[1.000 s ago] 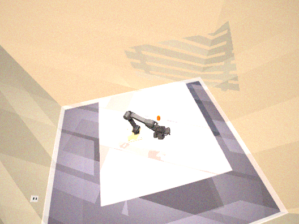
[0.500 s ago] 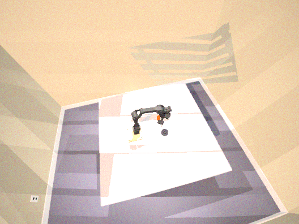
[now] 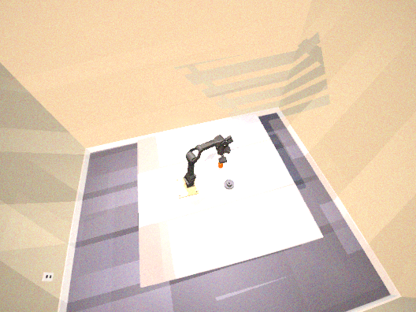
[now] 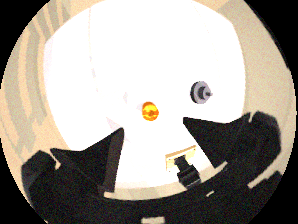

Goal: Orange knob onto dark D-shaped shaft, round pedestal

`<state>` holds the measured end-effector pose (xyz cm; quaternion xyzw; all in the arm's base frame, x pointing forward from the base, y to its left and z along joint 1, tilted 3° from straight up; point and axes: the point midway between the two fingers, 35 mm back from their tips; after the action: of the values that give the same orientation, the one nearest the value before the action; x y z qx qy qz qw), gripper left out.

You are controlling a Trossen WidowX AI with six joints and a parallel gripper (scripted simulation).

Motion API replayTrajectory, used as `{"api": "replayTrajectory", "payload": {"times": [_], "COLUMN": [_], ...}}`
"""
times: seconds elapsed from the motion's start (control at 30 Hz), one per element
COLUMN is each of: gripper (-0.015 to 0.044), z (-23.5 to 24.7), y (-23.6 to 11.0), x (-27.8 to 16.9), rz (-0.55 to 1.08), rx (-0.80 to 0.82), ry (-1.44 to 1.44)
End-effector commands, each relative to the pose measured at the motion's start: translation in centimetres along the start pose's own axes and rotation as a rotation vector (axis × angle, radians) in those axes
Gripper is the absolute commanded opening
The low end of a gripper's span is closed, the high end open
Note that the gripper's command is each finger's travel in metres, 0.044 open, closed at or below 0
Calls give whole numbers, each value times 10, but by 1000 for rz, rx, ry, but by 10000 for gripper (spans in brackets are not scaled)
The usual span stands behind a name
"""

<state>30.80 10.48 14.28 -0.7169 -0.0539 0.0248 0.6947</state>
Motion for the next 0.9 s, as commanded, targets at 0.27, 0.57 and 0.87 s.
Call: {"api": "replayTrajectory", "payload": {"times": [0.27, 0.57, 0.87], "gripper": [440, 440, 440], "z": [-2, -2, -1], "y": [43, 54, 69], "x": [-4, -4, -3], "rz": [14, 15, 16], "rx": [-8, -8, -8], "ry": [-15, -14, -14]}}
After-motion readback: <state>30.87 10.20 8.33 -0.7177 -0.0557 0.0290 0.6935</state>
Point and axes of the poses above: the point midway between the two fingers, 35 mm back from their tips, its own y axis out along the fingers, its own z axis across the jaws, x = y × z, and after that the axes turned 12 degrees about -y, right-handed
